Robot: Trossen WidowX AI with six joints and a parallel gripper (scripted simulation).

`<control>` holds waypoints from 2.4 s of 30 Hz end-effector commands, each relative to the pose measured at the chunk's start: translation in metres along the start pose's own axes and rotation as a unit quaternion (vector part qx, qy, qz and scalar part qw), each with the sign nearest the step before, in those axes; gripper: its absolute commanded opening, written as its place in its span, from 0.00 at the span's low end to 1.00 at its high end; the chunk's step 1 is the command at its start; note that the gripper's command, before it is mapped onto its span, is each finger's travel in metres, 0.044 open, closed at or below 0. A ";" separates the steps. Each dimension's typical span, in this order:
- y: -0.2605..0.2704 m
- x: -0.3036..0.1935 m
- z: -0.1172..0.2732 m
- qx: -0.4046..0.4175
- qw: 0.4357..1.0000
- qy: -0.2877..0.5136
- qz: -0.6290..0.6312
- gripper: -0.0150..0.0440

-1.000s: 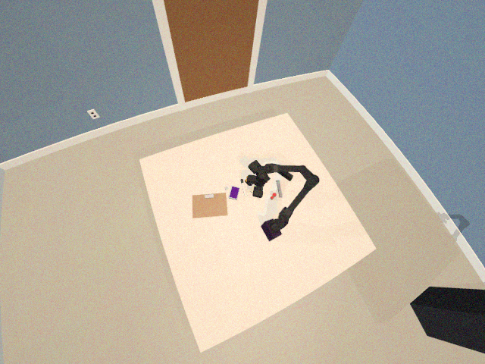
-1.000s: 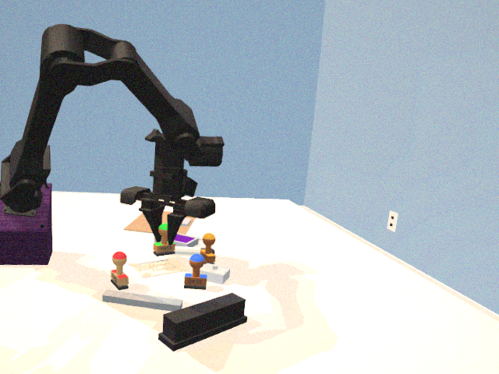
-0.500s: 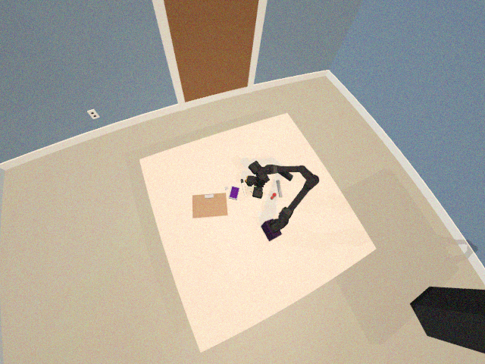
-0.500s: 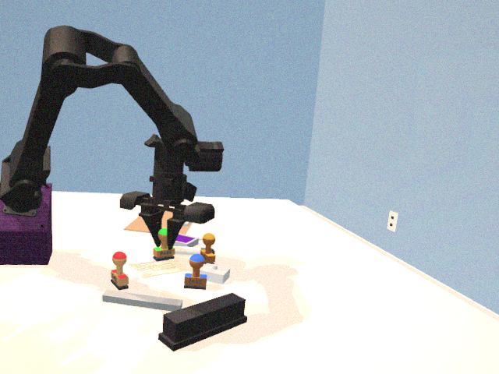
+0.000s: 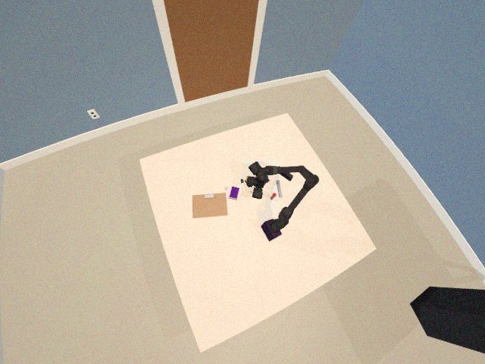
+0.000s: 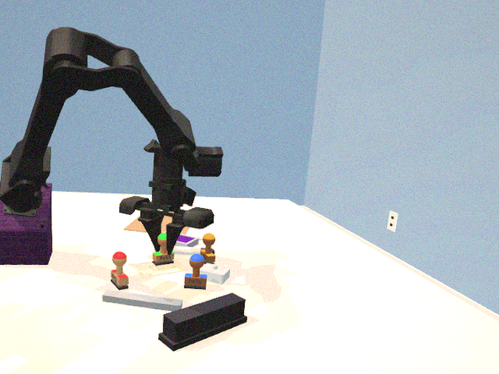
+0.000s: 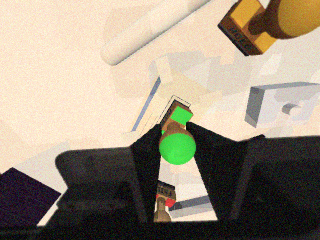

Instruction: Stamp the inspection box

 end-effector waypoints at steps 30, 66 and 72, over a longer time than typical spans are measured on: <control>0.001 -0.002 -0.009 -0.001 1.000 0.003 0.003 0.25; 0.001 -0.002 -0.008 -0.001 1.000 0.003 0.003 0.25; 0.001 -0.002 -0.005 -0.001 1.000 0.003 0.003 0.25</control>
Point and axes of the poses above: the point midway between the two fingers, 35 mm back from their tips, its own z axis back along the fingers, its own y axis across the jaws, x = y × z, the point moved 1 cm from there along z, back along the fingers, and after that the axes turned 3 degrees about -z, right-handed, at the moved point
